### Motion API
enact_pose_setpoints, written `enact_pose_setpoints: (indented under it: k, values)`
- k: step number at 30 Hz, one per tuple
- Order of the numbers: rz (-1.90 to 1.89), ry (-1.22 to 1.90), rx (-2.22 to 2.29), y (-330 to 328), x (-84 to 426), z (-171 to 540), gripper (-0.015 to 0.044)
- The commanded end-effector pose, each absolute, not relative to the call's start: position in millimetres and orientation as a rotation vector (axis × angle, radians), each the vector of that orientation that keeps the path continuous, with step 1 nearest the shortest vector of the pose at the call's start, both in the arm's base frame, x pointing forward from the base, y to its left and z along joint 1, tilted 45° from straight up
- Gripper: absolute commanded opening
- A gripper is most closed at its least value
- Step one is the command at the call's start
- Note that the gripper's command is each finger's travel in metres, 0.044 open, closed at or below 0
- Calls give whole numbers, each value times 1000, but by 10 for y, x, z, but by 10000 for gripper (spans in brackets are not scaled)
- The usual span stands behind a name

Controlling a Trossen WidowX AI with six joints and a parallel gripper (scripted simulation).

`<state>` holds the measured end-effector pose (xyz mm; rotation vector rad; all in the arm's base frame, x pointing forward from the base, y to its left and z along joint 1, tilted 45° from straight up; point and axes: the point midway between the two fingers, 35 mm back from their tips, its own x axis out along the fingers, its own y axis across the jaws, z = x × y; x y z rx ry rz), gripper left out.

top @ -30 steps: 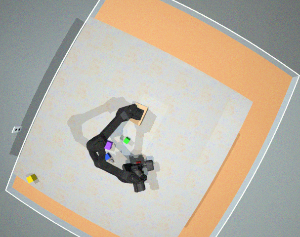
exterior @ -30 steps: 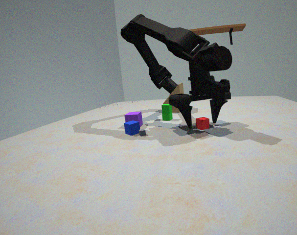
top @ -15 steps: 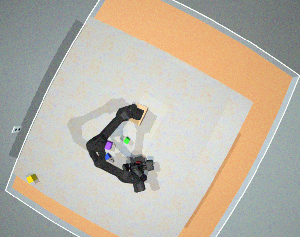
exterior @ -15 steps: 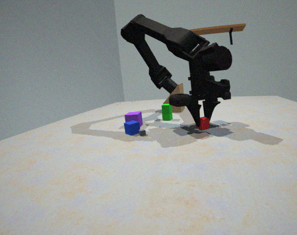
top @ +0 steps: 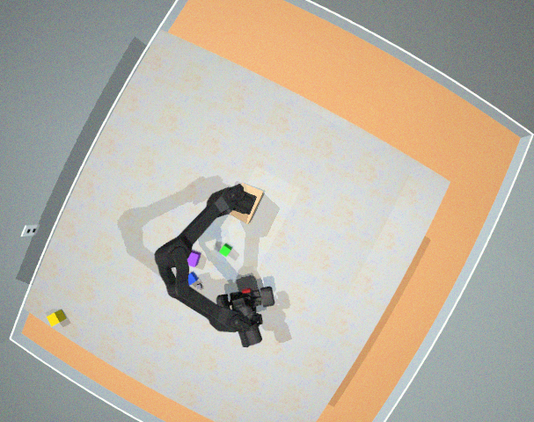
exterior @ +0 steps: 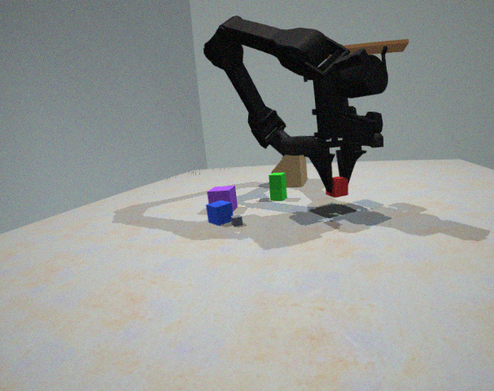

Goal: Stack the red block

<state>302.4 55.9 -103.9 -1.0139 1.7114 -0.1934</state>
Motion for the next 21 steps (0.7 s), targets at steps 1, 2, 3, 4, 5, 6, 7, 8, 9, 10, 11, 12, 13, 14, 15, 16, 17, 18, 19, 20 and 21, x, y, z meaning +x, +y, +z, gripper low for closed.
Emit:
enact_pose_setpoints:
  k: [1,2,3,4,5,6,7,8,9,10,11,12,13,14,15,16,17,18,19,20,21]
  values:
    - [-195,1702,-1000,705,3053,-886,0]
    - [-195,1702,-1000,742,3055,-848,0]
    - [-194,1702,-1000,779,3057,-810,0]
    - [-194,1702,-999,816,3060,-773,0]
    - [-194,1702,-999,853,3062,-735,0]
    - [-194,1702,-999,890,3064,-699,0]
    - [-194,1703,-999,926,3066,-662,0]
    - [-193,1703,-999,962,3069,-625,0]
    - [-193,1703,-999,998,3071,-588,0]
    - [-193,1703,-999,1034,3073,-552,0]
    - [-193,1703,-999,1070,3075,-515,0]
    - [-193,1703,-999,1106,3078,-478,0]
    - [-192,1703,-998,1135,3079,-448,0]
    - [-192,1703,-998,1153,3079,-429,0]
    - [-192,1703,-998,1159,3079,-423,0]
    - [-192,1703,-998,1159,3079,-423,0]
    - [-192,1703,-998,1159,3079,-423,0]
    - [-192,1703,-998,1159,3079,-423,0]
    - [-188,1700,-1008,1147,3081,-454,0]
    - [-190,1701,-1004,1156,3081,-445,0]
    - [-192,1702,-1000,1165,3082,-435,0]
